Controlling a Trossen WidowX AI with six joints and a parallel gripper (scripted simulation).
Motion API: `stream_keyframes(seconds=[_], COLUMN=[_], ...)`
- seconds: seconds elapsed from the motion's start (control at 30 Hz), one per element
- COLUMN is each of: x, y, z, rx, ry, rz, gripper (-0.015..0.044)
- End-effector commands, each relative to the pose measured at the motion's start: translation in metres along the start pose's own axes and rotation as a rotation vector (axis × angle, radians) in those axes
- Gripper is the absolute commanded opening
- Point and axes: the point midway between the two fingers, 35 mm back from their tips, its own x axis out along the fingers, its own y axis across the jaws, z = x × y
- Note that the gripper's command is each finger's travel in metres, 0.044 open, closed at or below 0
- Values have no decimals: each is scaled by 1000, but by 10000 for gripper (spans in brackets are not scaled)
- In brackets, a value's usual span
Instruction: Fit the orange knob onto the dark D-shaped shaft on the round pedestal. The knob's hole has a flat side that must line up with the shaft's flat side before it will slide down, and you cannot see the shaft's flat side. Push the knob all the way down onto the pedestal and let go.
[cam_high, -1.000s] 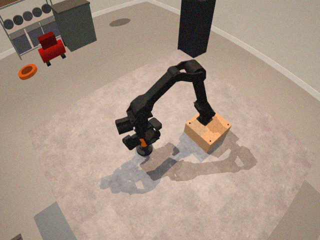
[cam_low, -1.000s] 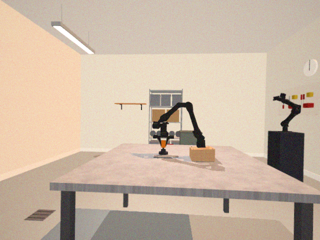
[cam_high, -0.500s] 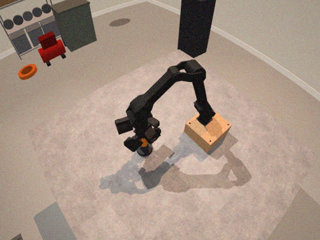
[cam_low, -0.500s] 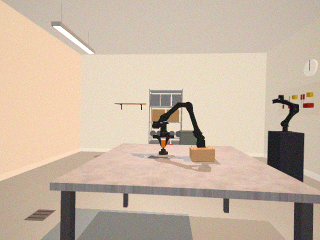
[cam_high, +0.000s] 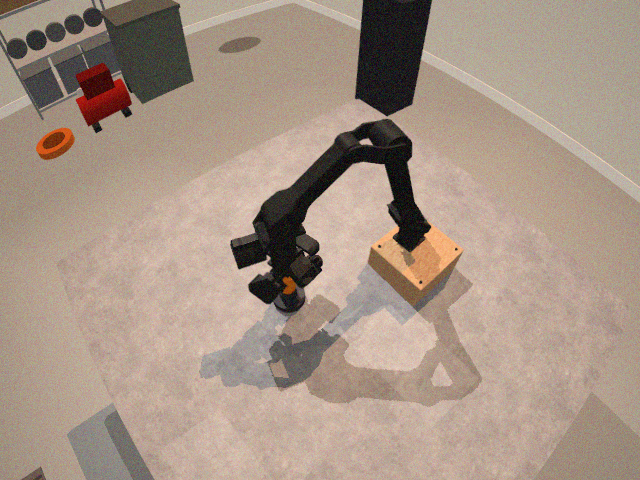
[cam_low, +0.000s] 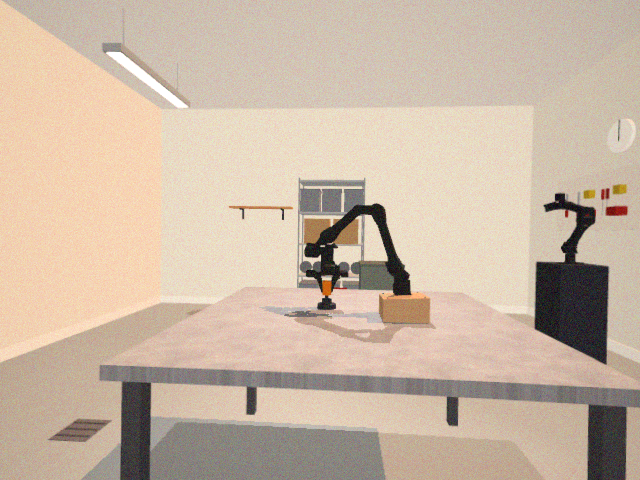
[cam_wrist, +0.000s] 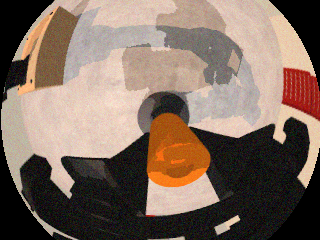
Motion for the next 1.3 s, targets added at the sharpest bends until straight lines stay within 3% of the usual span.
stream_keyframes(seconds=[0.0,0.37,1.27], x=[-3,-3,-5], y=[0,-2,0], z=[0,-1,0], rx=[-3,-212,-238], ry=[-2,-1,-1], rz=[-3,-3,-3], gripper=[0,0,0])
